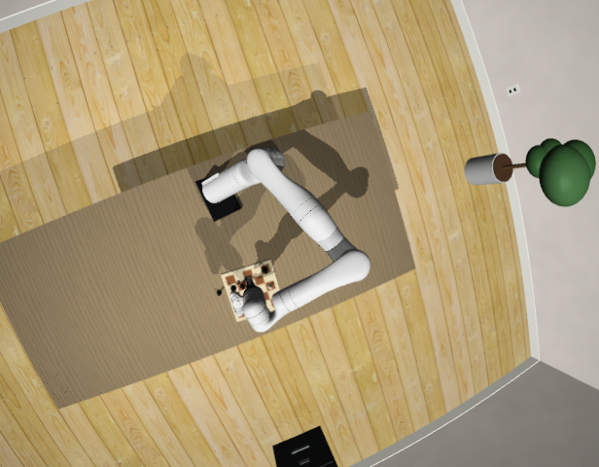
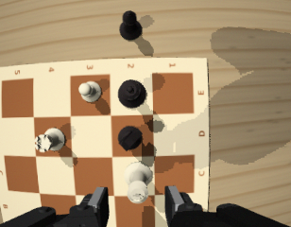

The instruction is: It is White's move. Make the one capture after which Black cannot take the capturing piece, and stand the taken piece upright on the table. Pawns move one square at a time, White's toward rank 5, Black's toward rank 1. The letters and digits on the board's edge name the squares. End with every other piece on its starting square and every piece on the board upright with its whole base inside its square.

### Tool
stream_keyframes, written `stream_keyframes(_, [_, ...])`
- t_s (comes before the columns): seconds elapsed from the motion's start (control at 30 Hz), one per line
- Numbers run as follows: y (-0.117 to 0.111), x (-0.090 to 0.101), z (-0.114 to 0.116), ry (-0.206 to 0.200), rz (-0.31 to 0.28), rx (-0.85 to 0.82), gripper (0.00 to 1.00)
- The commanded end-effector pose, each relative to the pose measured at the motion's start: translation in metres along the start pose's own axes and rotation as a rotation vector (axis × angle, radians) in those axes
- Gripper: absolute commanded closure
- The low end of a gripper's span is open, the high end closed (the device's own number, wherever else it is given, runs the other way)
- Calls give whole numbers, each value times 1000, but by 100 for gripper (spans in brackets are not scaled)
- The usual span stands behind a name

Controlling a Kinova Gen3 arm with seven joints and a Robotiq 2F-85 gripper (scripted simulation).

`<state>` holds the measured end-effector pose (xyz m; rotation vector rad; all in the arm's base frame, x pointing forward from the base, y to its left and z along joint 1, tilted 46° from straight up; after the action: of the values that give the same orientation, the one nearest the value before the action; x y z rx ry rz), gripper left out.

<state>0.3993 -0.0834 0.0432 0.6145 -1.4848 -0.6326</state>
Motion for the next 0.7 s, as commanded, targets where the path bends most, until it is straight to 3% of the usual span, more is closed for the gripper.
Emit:
stream_keyframes(0.0, [0,-4,0,2,0,-1,59])
stream_keyframes(0.37, [0,-32,1,2,0,-1,59])
stream_keyframes(0.67, [0,-39,1,2,0,-1,59])
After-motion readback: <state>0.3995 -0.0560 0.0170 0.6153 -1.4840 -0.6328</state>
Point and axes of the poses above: the point where the finger pads meet when closed, its own x axis back along the fingers, its own z axis across the jaws, y = z × x, the point moved 9 cm from there along x, back along the fingers, and after that the axes turned 9 degrees about x, right-handed, at the moved point
